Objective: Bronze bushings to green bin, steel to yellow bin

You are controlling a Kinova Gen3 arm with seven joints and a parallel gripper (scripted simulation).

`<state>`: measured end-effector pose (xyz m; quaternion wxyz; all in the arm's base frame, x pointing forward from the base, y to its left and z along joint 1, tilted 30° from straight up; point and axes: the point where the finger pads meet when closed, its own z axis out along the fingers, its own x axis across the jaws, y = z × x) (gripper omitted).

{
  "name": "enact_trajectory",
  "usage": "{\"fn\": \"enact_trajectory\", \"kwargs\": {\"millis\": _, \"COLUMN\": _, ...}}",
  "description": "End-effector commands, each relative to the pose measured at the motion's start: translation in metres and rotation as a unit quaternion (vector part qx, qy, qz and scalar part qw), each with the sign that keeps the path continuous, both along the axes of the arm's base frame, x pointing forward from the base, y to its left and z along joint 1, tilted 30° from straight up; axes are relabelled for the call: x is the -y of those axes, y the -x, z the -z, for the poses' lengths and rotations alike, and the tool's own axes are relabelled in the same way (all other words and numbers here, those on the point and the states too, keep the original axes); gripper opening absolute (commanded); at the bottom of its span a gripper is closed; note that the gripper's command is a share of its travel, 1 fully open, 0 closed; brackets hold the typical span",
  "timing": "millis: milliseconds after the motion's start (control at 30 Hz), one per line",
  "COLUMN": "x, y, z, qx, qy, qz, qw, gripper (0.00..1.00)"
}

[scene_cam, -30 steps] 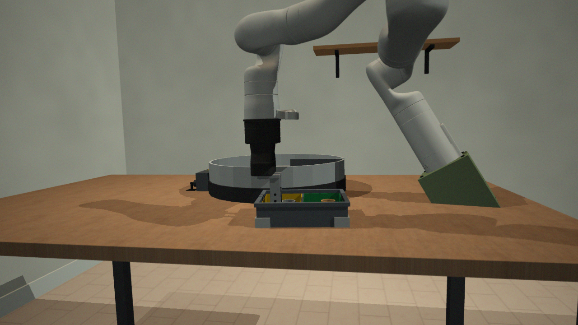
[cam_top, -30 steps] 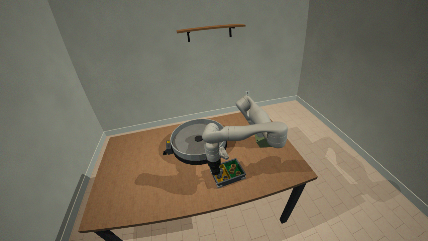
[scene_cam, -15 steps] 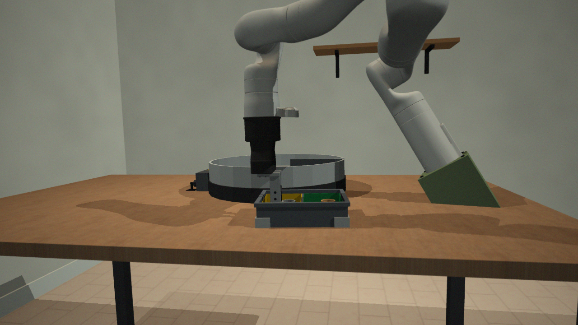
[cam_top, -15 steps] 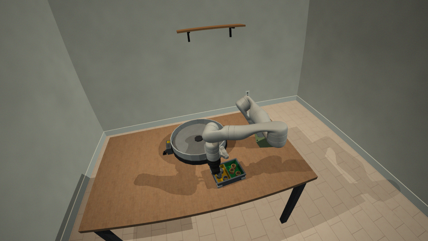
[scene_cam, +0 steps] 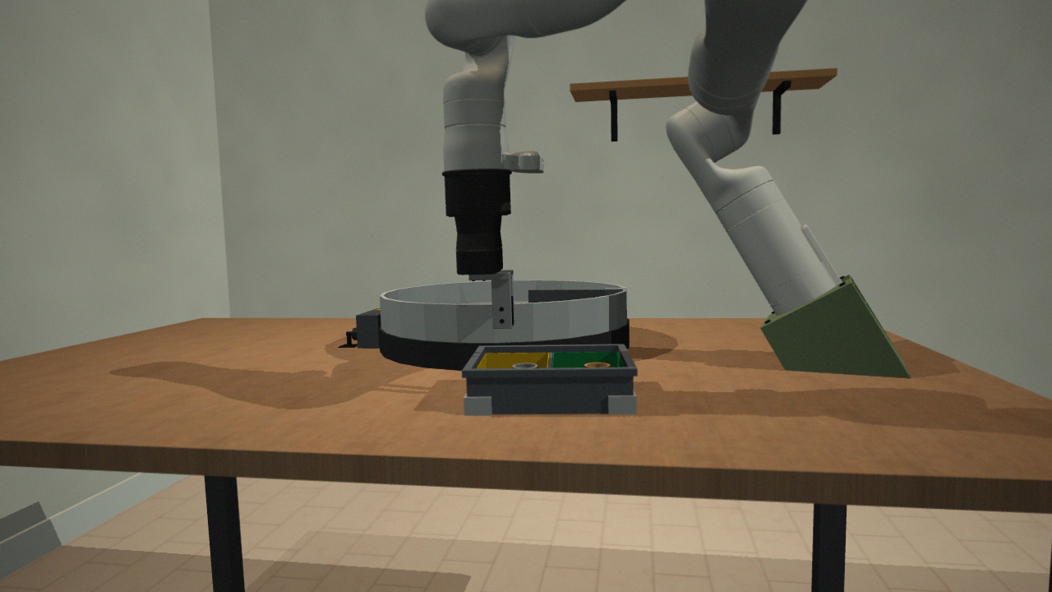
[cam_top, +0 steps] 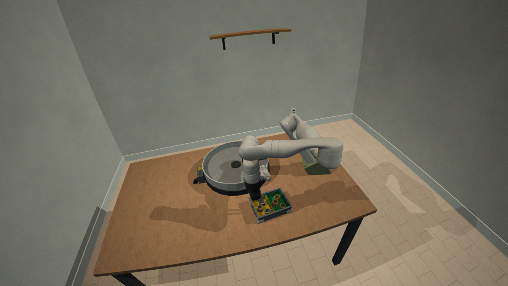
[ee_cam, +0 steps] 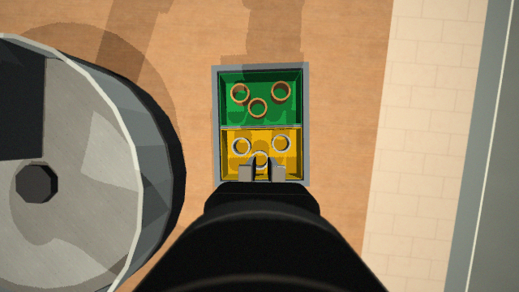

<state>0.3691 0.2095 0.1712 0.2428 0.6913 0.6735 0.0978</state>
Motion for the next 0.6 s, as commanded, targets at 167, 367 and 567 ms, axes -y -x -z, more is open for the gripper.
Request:
{"fn": "enact_trajectory", "kwargs": {"millis": 167, "x": -0.017, "y": 0.024, "z": -0.048, "qx": 0.002, "qy": -0.007, "qz": -0.008, "qw": 1.0, "gripper": 0.42}}
{"fn": "enact_trajectory", "kwargs": {"millis": 367, "x": -0.019, "y": 0.029, "z": -0.057, "qx": 0.002, "qy": -0.007, "qz": -0.008, "qw": 1.0, "gripper": 0.42}}
{"fn": "enact_trajectory", "kwargs": {"millis": 567, "x": -0.019, "y": 0.029, "z": -0.057, "qx": 0.002, "qy": -0.007, "qz": -0.008, "qw": 1.0, "gripper": 0.42}}
